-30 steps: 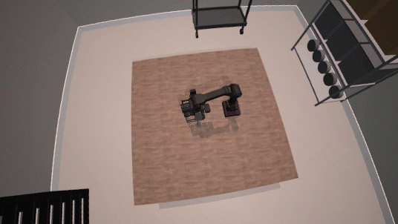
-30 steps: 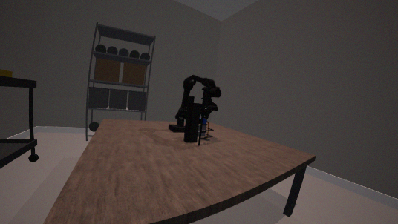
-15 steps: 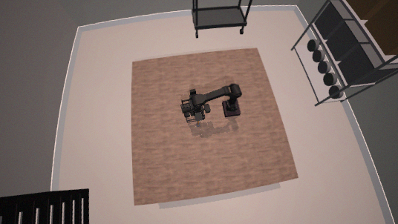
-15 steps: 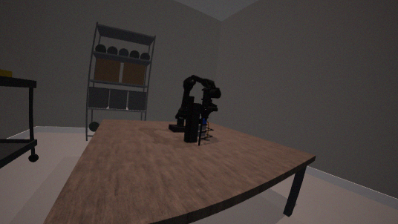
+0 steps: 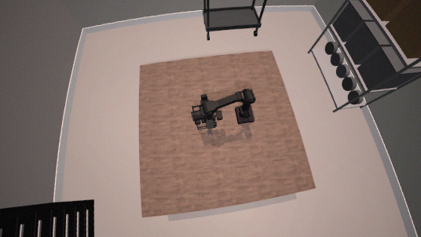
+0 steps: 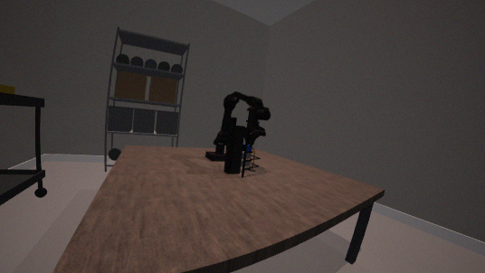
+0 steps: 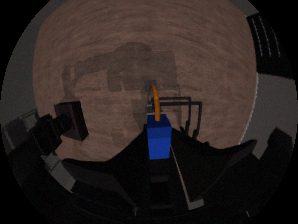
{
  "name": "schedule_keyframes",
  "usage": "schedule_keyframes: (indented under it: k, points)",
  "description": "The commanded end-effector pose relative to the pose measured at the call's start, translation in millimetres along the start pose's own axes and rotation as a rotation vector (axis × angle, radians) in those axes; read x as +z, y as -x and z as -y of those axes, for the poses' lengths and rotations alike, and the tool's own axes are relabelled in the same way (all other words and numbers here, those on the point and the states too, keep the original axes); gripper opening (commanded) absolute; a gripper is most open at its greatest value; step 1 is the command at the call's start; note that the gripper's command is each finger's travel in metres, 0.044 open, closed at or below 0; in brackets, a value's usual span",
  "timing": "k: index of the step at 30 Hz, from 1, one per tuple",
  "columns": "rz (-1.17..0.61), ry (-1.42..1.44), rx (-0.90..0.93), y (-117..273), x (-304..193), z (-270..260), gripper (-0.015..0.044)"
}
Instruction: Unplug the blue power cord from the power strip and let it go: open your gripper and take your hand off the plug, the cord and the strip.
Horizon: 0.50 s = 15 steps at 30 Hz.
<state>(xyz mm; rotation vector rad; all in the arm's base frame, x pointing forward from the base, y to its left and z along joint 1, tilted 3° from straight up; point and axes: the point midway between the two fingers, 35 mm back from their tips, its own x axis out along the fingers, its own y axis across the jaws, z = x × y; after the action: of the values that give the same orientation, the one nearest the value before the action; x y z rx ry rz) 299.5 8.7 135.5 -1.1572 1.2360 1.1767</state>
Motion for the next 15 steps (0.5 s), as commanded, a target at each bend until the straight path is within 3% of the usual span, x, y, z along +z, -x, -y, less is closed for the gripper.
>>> schedule_keyframes:
  k: [1,15]
  points:
    - [0.033,0.015,-0.003,2,18,1,0.0000]
    - [0.035,0.016,-0.003,3,41,0,0.0000]
